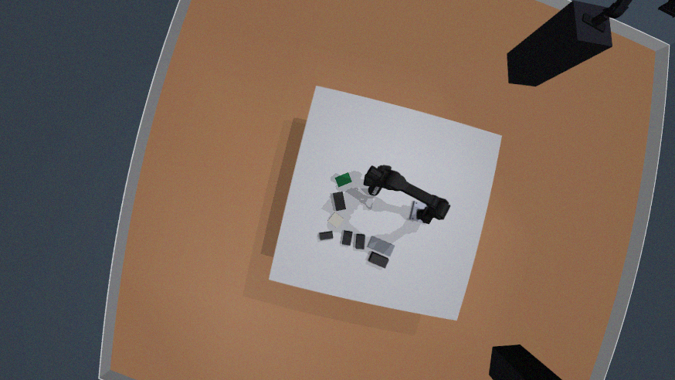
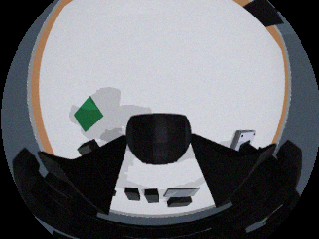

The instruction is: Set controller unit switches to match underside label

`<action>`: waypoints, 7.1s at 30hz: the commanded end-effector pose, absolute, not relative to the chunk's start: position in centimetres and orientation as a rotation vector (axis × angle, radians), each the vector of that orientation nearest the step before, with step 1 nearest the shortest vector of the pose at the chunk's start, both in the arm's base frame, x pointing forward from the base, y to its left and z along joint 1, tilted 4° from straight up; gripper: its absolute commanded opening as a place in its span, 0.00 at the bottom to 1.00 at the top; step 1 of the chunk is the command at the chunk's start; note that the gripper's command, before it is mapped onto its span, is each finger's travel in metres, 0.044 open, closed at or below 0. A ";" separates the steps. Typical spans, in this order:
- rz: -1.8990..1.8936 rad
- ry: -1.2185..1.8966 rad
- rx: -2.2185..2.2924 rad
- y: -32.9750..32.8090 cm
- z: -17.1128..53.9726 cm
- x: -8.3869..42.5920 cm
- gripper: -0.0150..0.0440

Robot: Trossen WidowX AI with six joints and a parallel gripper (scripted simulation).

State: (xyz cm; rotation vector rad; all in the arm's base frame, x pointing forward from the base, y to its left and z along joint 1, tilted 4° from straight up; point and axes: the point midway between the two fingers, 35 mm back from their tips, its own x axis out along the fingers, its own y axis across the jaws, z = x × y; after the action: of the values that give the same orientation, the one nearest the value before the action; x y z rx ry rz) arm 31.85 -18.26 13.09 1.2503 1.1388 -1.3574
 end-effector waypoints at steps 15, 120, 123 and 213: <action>-1.348 1.151 1.262 -16.4 13.1 32.2 0.82; -1.343 1.158 1.270 -5.4 12.1 33.6 0.83; -1.343 1.158 1.270 -5.2 12.0 33.6 0.83; -1.340 1.163 1.275 0.8 8.5 34.3 0.82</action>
State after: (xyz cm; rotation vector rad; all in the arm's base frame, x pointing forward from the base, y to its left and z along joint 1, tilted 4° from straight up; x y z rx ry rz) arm 34.22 0.37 8.64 1.2639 1.1562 -1.3430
